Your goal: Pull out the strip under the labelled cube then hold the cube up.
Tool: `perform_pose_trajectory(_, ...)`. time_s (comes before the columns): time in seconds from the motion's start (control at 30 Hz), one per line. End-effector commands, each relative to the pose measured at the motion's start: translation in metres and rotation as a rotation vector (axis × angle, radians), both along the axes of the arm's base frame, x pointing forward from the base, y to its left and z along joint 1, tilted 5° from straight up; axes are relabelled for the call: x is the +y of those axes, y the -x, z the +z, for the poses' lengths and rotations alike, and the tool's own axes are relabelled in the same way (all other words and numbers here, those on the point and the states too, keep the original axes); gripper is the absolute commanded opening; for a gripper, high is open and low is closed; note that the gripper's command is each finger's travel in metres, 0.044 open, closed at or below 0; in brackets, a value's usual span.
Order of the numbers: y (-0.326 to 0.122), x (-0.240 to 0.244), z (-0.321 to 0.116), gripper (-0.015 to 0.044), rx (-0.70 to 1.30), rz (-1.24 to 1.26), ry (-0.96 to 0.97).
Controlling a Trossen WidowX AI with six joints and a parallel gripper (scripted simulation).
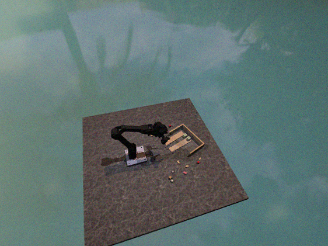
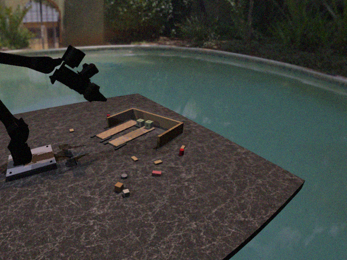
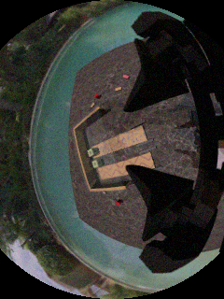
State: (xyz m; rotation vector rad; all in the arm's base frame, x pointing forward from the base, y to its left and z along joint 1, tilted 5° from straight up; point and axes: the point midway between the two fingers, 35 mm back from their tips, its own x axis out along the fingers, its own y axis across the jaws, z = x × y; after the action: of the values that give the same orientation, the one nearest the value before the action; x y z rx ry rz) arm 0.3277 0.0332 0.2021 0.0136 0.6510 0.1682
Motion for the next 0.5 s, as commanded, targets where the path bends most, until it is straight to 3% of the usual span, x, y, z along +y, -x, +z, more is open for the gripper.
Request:
perform_pose_trajectory(0.0, -0.014, -0.001, -0.008, 0.0242, 0.087, 0.022, 0.037)
perform_pose_trajectory(0.3, -0.056, -0.004, -0.05, 0.0006, 0.458, 0.143, 0.172)
perform_pose_trajectory(0.47, -0.07, -0.004, -0.079, 0.0, 0.669, 0.238, 0.228)
